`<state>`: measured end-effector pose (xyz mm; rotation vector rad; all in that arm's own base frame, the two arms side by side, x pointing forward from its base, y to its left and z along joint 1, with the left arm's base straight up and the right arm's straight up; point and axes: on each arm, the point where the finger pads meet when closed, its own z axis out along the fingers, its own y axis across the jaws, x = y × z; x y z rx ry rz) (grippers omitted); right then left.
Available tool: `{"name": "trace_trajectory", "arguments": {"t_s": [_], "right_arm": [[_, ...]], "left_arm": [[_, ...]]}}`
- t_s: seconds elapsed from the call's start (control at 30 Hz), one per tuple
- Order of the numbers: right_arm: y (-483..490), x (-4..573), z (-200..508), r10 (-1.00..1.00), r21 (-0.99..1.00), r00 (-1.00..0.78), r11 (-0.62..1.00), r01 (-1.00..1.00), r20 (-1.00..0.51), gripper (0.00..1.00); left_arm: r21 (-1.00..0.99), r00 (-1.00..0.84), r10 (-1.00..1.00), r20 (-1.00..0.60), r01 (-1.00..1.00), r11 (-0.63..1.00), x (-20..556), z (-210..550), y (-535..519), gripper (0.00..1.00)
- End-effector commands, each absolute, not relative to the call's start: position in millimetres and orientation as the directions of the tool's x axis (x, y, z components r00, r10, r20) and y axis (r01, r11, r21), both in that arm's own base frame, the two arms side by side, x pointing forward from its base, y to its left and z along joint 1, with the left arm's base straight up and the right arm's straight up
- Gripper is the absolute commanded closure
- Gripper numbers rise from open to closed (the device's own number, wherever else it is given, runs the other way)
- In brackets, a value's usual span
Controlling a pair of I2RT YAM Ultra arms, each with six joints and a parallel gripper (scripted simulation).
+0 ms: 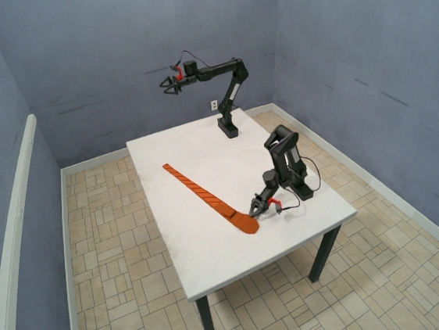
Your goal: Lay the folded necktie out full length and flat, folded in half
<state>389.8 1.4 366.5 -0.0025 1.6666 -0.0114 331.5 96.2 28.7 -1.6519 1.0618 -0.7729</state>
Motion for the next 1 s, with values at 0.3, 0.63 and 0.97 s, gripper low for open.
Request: {"name": "trace_trajectory", "arguments": {"t_s": [0.3, 0.63, 0.97], "right_arm": [[1.1, 383.3, 399.3, 0.001, 0.001, -0.020, 1.000, -0.001, -1.000, 0.00], [1.1, 383.3, 399.3, 0.001, 0.001, -0.020, 1.000, -0.001, -1.000, 0.00], [1.1, 383.3, 399.3, 0.001, 0.001, -0.020, 1.000, -0.001, -1.000, 0.00]], "left_arm": [[-0.978, 0.409, -0.913, 0.000, -0.190, -0.085, 331.8, 44.5, 100.6, 0.70], [-0.978, 0.409, -0.913, 0.000, -0.190, -0.085, 332.4, 47.2, 100.8, 0.64], [-0.978, 0.409, -0.913, 0.000, -0.190, -0.085, 332.6, 48.5, 101.0, 0.58]]}}
